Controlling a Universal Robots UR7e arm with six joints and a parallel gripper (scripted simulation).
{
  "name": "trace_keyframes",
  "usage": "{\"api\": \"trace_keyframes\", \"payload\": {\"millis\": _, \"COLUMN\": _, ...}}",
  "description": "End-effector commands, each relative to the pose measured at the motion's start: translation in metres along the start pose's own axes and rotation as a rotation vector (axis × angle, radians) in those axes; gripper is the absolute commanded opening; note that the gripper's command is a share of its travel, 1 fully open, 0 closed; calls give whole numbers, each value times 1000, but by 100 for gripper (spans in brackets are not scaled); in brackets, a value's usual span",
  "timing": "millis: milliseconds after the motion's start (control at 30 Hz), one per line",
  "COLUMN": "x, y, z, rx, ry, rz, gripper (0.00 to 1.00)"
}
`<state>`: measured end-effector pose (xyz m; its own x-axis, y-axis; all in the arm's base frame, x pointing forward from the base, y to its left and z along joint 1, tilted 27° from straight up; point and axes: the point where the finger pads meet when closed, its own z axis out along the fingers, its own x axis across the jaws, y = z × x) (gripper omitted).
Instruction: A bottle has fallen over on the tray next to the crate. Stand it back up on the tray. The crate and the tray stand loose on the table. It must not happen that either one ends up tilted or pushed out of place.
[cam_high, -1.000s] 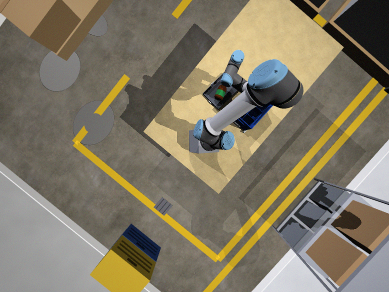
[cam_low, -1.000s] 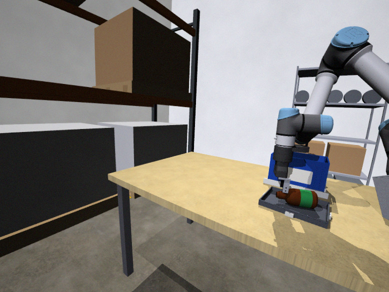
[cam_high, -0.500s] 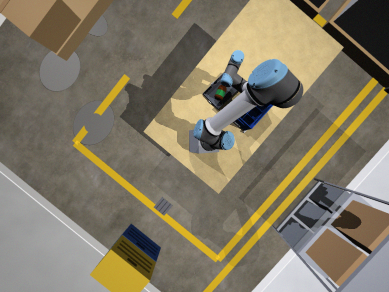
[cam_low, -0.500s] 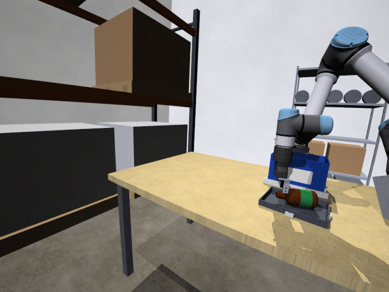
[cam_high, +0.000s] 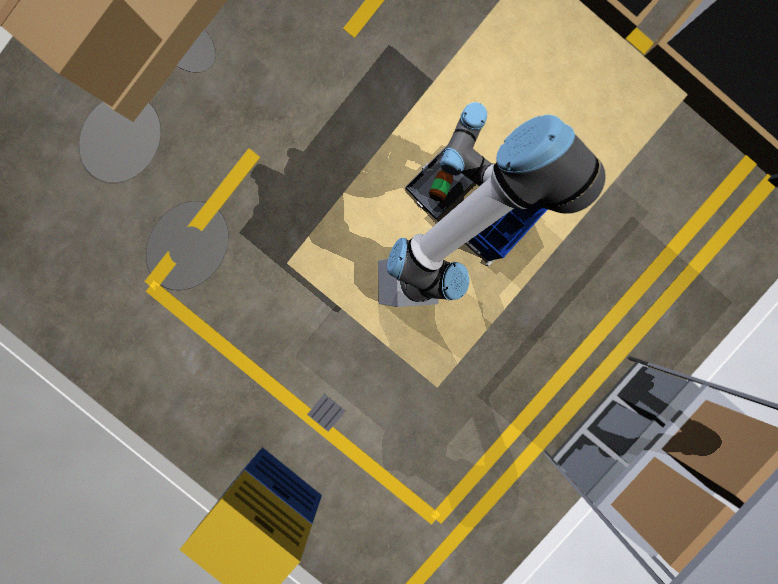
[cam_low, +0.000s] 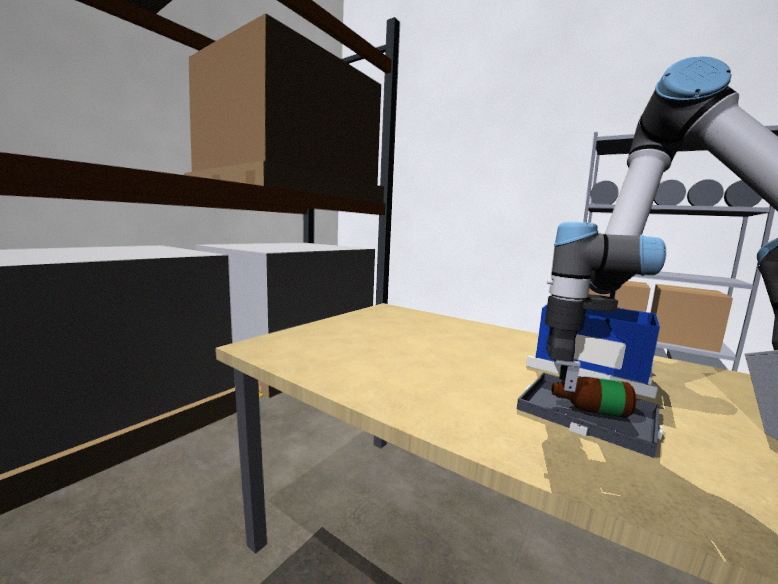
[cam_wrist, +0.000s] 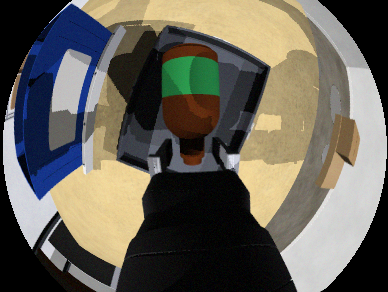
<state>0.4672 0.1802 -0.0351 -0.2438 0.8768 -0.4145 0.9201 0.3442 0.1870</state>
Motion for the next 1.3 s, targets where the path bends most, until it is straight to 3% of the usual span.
{"api": "trace_keyframes", "payload": {"millis": 0, "x": 0, "y": 0, "z": 6, "rx": -2, "ry": 0, "rz": 0, "gripper": 100}}
{"api": "trace_keyframes", "payload": {"millis": 567, "x": 0, "y": 1, "z": 21, "rx": -2, "ry": 0, "rz": 0, "gripper": 100}}
{"api": "trace_keyframes", "payload": {"millis": 1267, "x": 0, "y": 1, "z": 26, "rx": -2, "ry": 0, "rz": 0, "gripper": 100}}
